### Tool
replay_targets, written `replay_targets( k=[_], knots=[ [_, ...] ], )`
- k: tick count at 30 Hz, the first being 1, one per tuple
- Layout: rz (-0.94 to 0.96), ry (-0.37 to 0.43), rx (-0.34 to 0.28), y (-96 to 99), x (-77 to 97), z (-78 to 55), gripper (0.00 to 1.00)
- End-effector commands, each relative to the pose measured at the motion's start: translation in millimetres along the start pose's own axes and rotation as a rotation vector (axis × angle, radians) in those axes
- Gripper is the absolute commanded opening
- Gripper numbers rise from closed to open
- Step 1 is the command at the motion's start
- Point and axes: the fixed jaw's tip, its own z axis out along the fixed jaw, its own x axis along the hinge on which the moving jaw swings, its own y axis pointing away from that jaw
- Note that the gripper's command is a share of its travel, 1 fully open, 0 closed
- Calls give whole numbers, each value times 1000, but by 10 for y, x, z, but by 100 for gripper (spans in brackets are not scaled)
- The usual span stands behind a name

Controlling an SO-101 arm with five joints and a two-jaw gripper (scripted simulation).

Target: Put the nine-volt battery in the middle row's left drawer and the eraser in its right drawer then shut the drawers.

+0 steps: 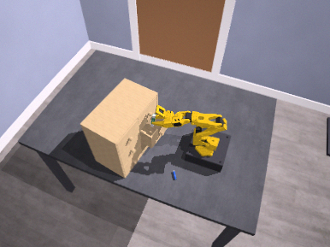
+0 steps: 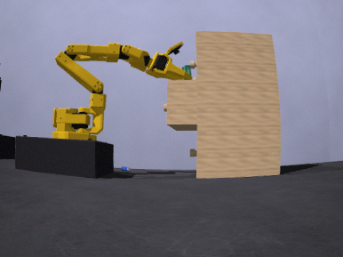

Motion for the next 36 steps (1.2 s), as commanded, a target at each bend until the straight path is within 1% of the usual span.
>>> replay_targets(
  k=[1, 13, 28, 36],
  knots=[
    [-7, -10, -2, 3, 110, 24, 0],
    [-7, -10, -2, 3, 110, 24, 0],
    [-7, -10, -2, 3, 110, 24, 15],
    [-7, -10, -2, 3, 110, 24, 18]
  ],
)
